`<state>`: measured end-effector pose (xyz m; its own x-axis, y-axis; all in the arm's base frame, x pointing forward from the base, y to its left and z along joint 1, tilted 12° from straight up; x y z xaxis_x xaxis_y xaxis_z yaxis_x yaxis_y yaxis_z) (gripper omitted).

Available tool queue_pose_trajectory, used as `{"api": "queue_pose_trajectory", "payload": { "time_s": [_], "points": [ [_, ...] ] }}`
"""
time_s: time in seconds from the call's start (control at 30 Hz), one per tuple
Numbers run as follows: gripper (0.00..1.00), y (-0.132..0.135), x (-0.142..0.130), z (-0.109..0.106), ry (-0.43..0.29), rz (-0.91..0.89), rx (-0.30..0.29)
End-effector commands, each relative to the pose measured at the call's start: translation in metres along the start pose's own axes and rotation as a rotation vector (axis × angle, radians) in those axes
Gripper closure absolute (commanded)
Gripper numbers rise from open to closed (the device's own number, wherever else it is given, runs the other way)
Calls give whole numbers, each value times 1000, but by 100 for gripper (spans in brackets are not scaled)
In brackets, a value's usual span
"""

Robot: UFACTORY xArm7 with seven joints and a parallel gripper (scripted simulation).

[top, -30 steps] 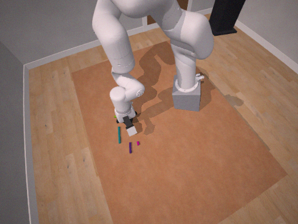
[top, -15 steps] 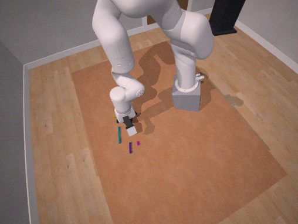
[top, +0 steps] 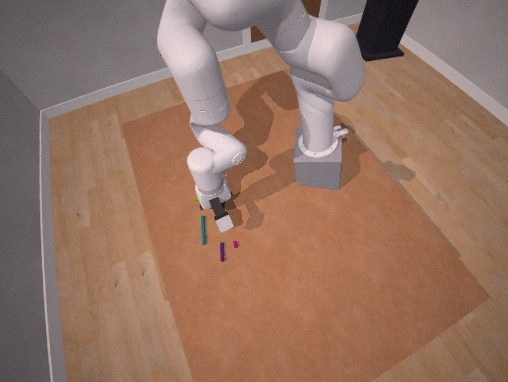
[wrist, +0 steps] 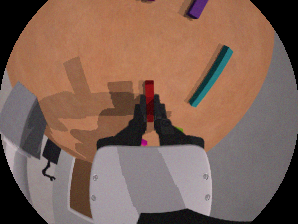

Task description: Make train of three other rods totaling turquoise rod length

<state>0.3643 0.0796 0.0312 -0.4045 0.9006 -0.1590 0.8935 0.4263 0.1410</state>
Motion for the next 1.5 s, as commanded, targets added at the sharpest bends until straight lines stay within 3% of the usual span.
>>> {"api": "queue_pose_trajectory", "payload": {
  "time_s": [0.0, 0.77, 1.03, 1.47],
  "points": [
    [96, 1, 0, -1, 0, 0, -3],
    [96, 1, 0, -4, 0, 0, -3],
    [96, 1, 0, -23, 0, 0, -3],
    [96, 1, 0, -83, 0, 0, -3]
  ]
}}
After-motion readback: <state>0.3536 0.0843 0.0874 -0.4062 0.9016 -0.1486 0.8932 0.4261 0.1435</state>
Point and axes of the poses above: the point where the finger pads meet when closed, its own z axis out along the fingers, its own y axis across the jaws, x = y × z, the point moved 10 cm from there along -z, back along the fingers, and after that the axes turned 11 degrees about -z, right-handed, at the moved point
